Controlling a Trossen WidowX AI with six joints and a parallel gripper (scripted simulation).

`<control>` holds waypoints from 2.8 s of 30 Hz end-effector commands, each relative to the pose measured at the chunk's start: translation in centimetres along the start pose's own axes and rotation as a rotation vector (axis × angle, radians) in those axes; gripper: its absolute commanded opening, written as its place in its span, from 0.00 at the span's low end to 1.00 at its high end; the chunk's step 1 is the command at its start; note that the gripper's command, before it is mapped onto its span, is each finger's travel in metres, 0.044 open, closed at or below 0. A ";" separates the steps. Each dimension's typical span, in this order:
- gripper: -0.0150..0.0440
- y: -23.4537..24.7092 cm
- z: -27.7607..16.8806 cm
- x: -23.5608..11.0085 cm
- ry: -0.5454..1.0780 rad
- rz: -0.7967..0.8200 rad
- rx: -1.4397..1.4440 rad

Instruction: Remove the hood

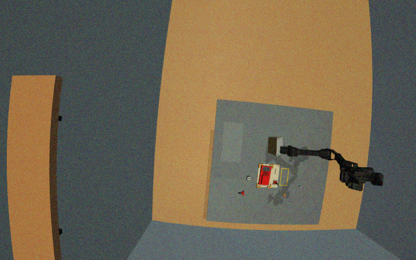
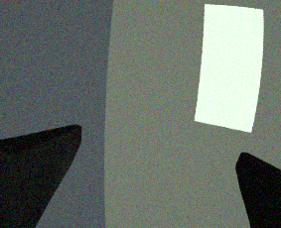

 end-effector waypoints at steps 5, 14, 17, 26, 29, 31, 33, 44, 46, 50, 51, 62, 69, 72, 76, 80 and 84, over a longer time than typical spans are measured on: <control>1.00 4.4 3.8 1.5 -0.148 0.153 0.110; 1.00 9.8 9.0 2.1 -0.317 0.378 0.217; 1.00 11.8 10.9 2.0 -0.373 0.469 0.243; 1.00 17.8 16.7 0.4 -0.528 0.770 0.315; 1.00 19.7 18.6 -0.5 -0.571 0.877 0.336; 1.00 21.0 19.8 -1.3 -0.598 0.952 0.348; 1.00 22.3 21.0 -2.1 -0.622 1.028 0.359; 1.00 28.6 26.8 -8.2 -0.703 1.478 0.389; 1.00 29.6 27.7 -9.5 -0.706 1.565 0.388; 1.00 31.6 29.4 -12.3 -0.700 1.745 0.379; 1.00 32.0 29.9 -13.1 -0.695 1.792 0.375; 1.00 36.5 33.0 -22.1 -0.523 2.320 0.263; 1.00 38.3 33.5 -27.9 -0.298 2.612 0.132; 1.00 38.0 33.7 -28.9 -0.262 2.647 0.111; 1.00 38.0 33.7 -28.9 -0.262 2.647 0.111; 1.00 38.0 33.7 -29.0 -0.262 2.647 0.111; 1.00 38.2 33.8 -29.3 -0.262 2.647 0.111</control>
Point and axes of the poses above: the point midway between the two fingers, 35 mm back from their tips, its own x axis out along the fingers, its own y axis across the jaws, z = x × y, the point moved 9 cm from there along -x, back along the fingers, and after that the axes turned 9 degrees about -x, right-handed, at the moved point
